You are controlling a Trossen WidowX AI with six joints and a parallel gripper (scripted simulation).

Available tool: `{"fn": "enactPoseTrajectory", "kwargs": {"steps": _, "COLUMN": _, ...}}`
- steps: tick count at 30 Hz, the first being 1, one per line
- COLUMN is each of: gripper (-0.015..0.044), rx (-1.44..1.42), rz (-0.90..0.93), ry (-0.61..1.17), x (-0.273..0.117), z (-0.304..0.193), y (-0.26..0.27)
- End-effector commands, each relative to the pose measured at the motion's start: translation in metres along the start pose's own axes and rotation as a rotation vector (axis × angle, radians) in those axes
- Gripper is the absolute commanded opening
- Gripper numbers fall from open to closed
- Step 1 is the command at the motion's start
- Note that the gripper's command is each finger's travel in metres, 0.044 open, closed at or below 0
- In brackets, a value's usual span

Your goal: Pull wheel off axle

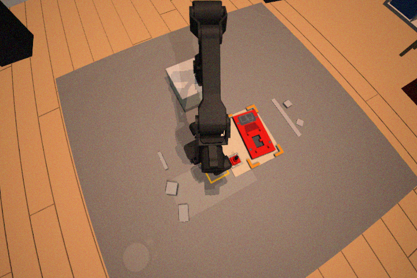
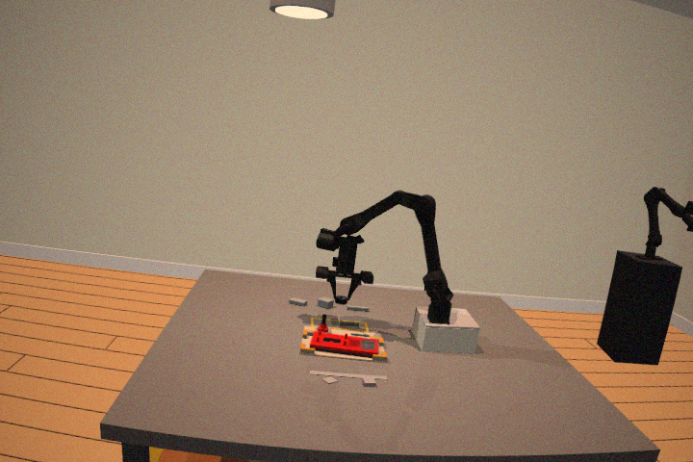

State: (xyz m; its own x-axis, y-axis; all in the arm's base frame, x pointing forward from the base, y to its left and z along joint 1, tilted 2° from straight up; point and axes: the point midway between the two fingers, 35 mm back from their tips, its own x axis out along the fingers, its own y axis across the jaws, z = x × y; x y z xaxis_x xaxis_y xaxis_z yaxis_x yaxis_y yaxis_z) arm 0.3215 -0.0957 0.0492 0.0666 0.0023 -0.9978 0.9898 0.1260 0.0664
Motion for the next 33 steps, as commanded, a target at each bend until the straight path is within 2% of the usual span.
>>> {"fn": "enactPoseTrajectory", "kwargs": {"steps": 1, "gripper": 0.0, "rx": -0.004, "rz": -0.01, "ry": 0.007, "x": 0.02, "z": -0.001, "y": -0.001}}
{"fn": "enactPoseTrajectory", "kwargs": {"steps": 10, "gripper": 0.0, "rx": -0.004, "rz": -0.01, "ry": 0.008, "x": 0.078, "z": -0.002, "y": -0.004}}
{"fn": "enactPoseTrajectory", "kwargs": {"steps": 16, "gripper": 0.0, "rx": -0.004, "rz": -0.01, "ry": 0.008, "x": 0.083, "z": -0.003, "y": -0.005}}
{"fn": "enactPoseTrajectory", "kwargs": {"steps": 27, "gripper": 0.0289, "rx": -0.004, "rz": -0.014, "ry": 0.007, "x": 0.076, "z": -0.002, "y": -0.004}}
{"fn": "enactPoseTrajectory", "kwargs": {"steps": 33, "gripper": 0.03, "rx": -0.004, "rz": -0.011, "ry": 0.007, "x": 0.032, "z": -0.001, "y": -0.003}}
